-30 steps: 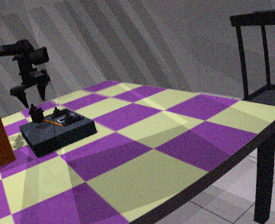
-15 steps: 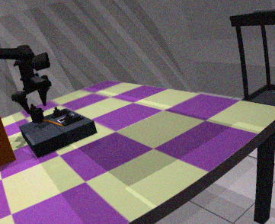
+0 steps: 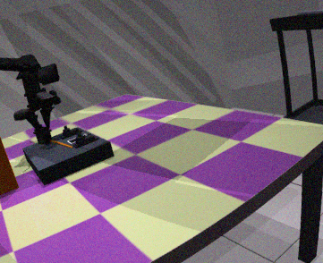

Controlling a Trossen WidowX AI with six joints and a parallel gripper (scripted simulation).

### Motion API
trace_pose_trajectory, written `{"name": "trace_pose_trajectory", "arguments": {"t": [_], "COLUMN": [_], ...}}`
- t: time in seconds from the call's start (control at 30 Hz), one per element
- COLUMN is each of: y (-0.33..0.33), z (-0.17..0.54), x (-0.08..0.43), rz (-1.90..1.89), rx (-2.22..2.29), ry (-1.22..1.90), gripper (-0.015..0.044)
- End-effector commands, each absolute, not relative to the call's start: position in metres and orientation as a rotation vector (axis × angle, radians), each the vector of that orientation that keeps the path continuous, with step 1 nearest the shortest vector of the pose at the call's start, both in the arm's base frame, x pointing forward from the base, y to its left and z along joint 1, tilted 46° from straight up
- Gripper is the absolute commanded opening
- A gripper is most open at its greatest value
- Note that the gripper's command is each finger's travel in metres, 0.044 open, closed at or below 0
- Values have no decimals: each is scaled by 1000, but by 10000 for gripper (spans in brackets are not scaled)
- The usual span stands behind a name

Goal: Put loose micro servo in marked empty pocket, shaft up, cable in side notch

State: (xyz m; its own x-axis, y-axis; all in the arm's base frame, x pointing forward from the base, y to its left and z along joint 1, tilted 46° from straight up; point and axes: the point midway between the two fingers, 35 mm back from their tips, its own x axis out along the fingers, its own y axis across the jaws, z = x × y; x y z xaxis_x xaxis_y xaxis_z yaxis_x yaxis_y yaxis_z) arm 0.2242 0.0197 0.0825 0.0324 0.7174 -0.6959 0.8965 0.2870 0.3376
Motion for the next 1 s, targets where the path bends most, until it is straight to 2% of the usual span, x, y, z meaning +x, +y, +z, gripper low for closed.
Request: {"name": "trace_pose_trajectory", "arguments": {"t": [0.0, 0.17, 0.27, 0.3, 0.97], "y": [20, 20, 16, 14, -1], "z": [83, 83, 86, 88, 104], "x": [225, 225, 225, 225, 221], "rz": [-272, -272, -274, -274, -274], "rx": [1483, 1483, 1483, 1482, 1482], "ry": [1725, 1725, 1724, 1724, 1725], "gripper": [118, 85, 6, 0, 0]}}
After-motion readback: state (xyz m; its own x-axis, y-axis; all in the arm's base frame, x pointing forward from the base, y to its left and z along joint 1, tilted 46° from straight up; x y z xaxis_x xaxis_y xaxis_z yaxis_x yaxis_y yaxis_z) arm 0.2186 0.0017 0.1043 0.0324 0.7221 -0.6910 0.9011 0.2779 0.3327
